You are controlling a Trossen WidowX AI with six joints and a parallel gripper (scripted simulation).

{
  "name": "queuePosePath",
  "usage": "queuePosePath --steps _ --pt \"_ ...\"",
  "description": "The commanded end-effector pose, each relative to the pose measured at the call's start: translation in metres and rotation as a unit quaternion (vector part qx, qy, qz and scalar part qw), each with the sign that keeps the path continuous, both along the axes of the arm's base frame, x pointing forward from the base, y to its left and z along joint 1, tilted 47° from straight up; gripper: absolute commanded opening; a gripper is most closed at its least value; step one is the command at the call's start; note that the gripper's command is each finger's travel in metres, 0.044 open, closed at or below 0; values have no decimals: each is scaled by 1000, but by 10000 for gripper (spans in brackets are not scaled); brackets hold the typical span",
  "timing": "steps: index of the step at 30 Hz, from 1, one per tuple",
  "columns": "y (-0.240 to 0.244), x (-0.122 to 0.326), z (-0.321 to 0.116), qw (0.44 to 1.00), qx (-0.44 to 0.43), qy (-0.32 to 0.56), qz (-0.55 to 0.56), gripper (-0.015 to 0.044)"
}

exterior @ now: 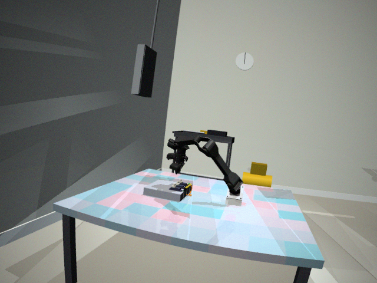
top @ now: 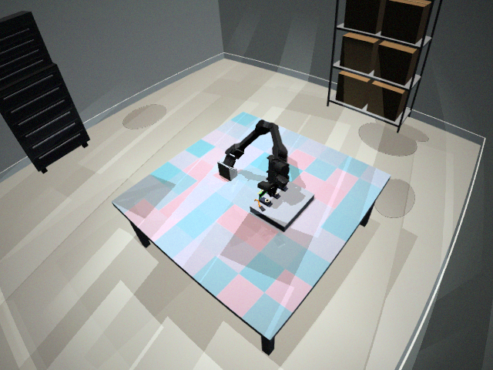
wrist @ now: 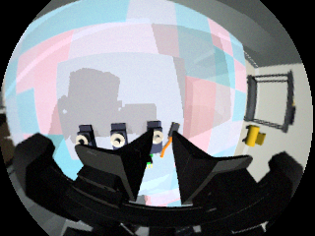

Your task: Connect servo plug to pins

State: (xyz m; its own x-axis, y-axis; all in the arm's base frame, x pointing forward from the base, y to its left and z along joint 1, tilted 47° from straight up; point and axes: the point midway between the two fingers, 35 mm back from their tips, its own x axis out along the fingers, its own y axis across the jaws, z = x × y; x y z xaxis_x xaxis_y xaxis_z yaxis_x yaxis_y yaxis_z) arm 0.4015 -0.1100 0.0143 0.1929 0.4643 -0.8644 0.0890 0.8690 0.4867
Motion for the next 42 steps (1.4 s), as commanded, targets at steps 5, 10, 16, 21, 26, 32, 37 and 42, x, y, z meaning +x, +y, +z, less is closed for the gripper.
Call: queuePosePath --steps 5,10,16,21,26,32,37,42 --pt "-13 -17 -45 991 104 85 -22 115" --pt "-18 -28 -66 978 160 125 -39 115" --pt "-16 -29 -70 977 164 128 -41 115" --pt "-1 -28 -84 977 164 128 -40 115" --pt "0 -28 -85 977 164 128 -40 115" --pt "5 -28 -90 977 164 128 -40 115" --pt "10 -27 -95 977 164 128 -40 115" --pt "11 -27 -95 977 164 128 -40 36"
